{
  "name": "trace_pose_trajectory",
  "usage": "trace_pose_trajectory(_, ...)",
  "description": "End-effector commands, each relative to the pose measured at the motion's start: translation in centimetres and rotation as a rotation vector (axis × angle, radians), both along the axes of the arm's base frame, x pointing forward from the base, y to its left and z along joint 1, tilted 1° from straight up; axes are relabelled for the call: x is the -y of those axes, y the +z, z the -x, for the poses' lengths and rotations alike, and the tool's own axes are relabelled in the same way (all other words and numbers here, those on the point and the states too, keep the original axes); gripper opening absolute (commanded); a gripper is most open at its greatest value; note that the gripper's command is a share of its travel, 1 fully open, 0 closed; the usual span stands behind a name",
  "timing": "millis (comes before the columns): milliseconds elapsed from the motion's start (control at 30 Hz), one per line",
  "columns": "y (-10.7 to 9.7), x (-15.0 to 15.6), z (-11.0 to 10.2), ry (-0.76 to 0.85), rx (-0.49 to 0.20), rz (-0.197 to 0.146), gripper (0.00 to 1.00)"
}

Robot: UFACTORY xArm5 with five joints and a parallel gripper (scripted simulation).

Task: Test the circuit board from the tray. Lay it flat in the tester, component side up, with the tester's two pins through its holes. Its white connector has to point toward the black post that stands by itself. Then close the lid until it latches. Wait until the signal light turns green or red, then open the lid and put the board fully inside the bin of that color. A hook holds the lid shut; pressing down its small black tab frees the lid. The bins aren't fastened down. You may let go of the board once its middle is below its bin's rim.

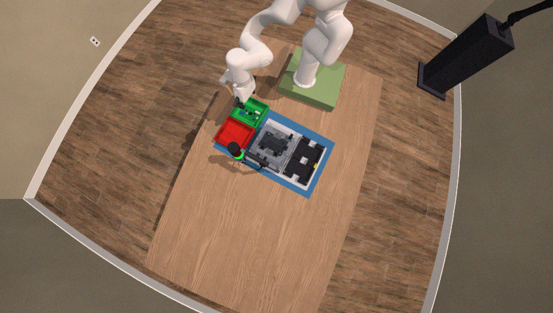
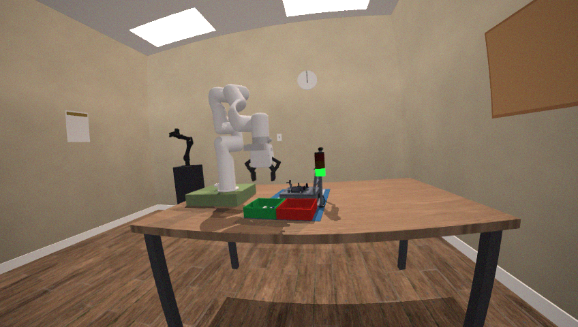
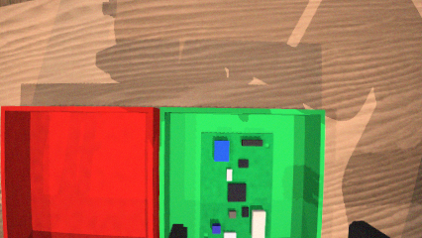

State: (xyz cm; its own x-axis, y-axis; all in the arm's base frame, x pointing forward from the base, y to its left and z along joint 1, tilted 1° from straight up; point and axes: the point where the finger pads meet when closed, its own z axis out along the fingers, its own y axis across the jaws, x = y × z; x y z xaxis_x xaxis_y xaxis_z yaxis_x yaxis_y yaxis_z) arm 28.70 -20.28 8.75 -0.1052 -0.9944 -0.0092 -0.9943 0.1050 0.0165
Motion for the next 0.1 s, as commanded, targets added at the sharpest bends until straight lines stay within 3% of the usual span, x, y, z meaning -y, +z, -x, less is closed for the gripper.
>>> trace_pose_trajectory(0,0.17,0.08,-0.11,0.0,0.003,0.002,1.0)
trace_pose_trajectory(67,0.17,0.08,-0.11,0.0,0.003,0.002,1.0)
